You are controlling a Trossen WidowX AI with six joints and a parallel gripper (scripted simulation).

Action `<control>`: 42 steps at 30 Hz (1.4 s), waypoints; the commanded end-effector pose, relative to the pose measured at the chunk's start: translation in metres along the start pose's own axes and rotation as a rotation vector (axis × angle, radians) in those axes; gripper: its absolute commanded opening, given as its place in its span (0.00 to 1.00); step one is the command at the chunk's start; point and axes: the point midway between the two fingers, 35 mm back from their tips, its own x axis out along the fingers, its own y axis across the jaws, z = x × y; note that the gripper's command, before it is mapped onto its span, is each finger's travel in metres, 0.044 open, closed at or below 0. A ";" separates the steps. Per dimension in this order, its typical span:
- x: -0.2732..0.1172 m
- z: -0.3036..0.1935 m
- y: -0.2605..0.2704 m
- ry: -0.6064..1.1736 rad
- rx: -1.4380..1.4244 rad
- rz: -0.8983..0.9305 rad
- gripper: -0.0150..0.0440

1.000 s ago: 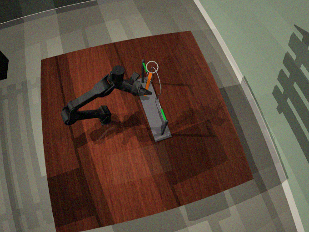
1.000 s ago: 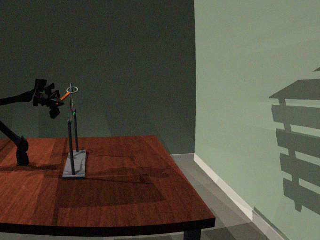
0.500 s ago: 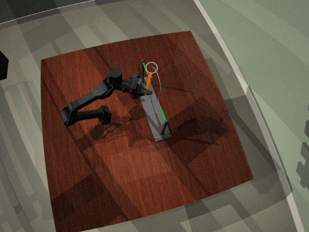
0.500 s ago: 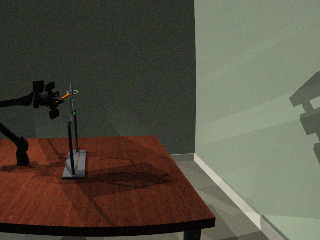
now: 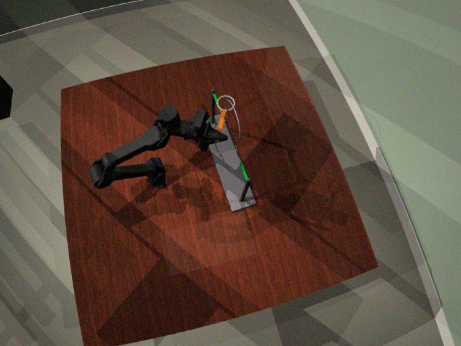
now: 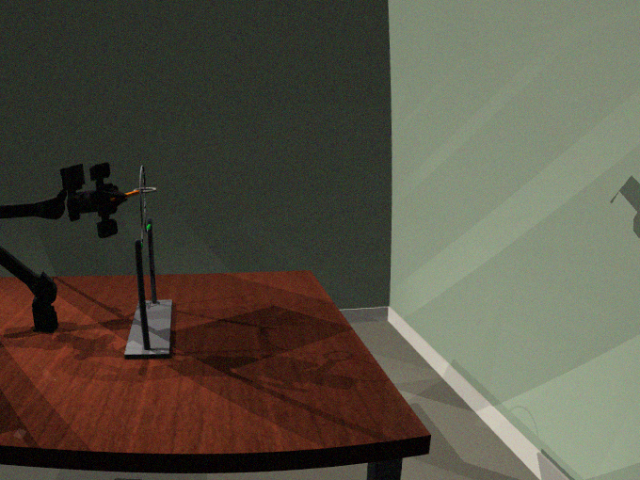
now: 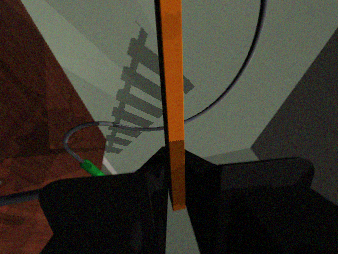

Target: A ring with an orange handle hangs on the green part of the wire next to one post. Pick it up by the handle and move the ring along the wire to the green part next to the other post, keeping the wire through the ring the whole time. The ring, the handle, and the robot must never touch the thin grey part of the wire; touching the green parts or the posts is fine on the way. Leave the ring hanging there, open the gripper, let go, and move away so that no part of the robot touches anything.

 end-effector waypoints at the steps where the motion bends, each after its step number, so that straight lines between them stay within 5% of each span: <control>1: 0.000 0.000 -0.001 -0.008 -0.048 -0.031 0.00; 42: 0.001 0.001 -0.014 -0.057 -0.450 -0.294 0.00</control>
